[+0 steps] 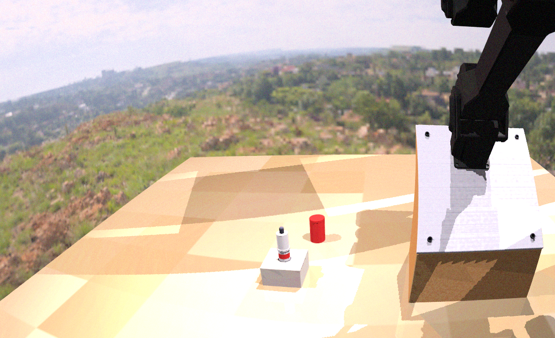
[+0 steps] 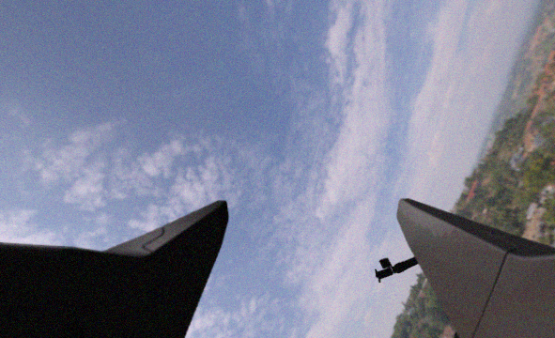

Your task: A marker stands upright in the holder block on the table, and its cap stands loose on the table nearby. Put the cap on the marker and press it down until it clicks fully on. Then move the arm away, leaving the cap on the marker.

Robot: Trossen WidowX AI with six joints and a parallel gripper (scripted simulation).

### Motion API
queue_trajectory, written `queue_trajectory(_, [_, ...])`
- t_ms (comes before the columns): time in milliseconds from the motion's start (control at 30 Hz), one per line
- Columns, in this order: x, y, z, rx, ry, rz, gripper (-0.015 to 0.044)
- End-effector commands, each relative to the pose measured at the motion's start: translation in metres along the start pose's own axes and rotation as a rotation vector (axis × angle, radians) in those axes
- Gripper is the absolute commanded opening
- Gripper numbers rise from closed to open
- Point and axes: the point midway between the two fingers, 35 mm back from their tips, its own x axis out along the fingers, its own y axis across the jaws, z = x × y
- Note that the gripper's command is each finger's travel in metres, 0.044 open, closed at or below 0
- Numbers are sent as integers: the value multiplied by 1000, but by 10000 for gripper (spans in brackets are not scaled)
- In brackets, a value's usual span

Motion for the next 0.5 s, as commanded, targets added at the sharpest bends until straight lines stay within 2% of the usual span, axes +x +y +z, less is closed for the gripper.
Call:
queue_trajectory(0, [0, 2, -2, -10, 8, 6, 374])
queue_trajectory(167, [-12, 44, -59, -254, 201, 193, 249])
queue_trajectory(300, [-38, 78, -112, -467, 362, 396, 249])
queue_trajectory(467, [-89, 111, -174, -712, 539, 686, 249])
